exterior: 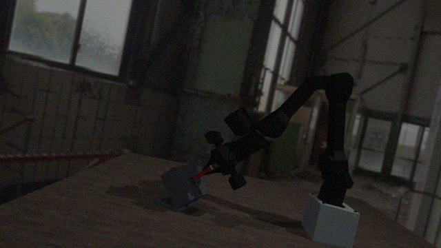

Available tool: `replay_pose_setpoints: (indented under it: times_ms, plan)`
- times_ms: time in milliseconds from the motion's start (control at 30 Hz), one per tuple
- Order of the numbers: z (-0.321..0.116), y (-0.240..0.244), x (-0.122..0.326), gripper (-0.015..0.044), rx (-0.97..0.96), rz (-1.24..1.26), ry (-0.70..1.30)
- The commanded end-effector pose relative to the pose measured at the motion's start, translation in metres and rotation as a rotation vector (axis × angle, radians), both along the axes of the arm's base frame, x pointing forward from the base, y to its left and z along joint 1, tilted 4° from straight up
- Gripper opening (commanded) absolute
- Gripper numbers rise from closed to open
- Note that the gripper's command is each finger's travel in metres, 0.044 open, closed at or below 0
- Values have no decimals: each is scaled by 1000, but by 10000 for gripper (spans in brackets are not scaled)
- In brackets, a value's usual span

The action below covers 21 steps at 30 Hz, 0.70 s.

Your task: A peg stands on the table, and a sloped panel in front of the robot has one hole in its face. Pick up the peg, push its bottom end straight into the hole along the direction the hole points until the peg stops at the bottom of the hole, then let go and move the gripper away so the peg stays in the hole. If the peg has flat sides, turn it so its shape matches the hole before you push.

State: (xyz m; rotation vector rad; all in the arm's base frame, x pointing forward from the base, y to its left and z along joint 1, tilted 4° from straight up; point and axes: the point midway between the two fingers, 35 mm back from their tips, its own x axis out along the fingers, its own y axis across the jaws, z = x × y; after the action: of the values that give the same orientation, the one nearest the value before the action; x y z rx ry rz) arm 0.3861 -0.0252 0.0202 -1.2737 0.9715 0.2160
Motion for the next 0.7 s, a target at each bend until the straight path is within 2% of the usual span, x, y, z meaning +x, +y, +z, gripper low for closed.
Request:
replay_pose_setpoints:
  times_ms: [0,667]
  plan:
    - [1,0,-1,0,0,0,-1]
    - [-4,-1,0,0,0,0,-1]
